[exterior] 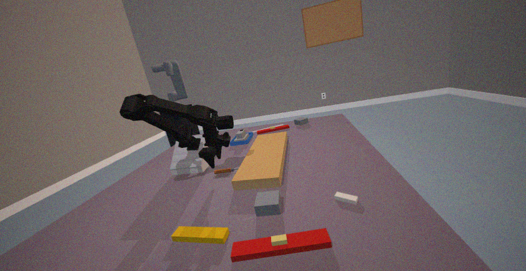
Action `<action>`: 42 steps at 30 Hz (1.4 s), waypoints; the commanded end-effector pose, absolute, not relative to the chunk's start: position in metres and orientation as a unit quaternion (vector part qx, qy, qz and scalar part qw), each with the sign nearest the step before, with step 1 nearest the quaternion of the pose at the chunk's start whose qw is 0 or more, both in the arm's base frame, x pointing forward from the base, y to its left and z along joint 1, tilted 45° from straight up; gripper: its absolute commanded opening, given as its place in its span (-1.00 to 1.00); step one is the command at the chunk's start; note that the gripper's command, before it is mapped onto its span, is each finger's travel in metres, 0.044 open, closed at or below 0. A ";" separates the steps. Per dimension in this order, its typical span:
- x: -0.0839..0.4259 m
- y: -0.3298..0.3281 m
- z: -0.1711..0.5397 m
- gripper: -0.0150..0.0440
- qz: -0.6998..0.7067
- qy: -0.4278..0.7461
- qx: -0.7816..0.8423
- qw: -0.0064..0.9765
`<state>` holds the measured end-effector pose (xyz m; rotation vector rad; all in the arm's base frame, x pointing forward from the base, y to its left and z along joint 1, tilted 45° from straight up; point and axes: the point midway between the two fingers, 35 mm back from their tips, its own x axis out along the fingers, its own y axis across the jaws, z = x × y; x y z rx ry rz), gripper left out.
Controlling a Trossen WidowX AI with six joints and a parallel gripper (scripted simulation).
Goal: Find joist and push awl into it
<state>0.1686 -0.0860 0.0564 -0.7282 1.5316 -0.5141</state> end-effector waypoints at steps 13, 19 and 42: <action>0.160 -0.088 0.047 1.00 -0.229 0.667 -0.315 0.635; 0.161 -0.094 0.040 1.00 -0.229 0.667 -0.315 0.635; 0.162 -0.119 0.018 1.00 -0.231 0.667 -0.317 0.634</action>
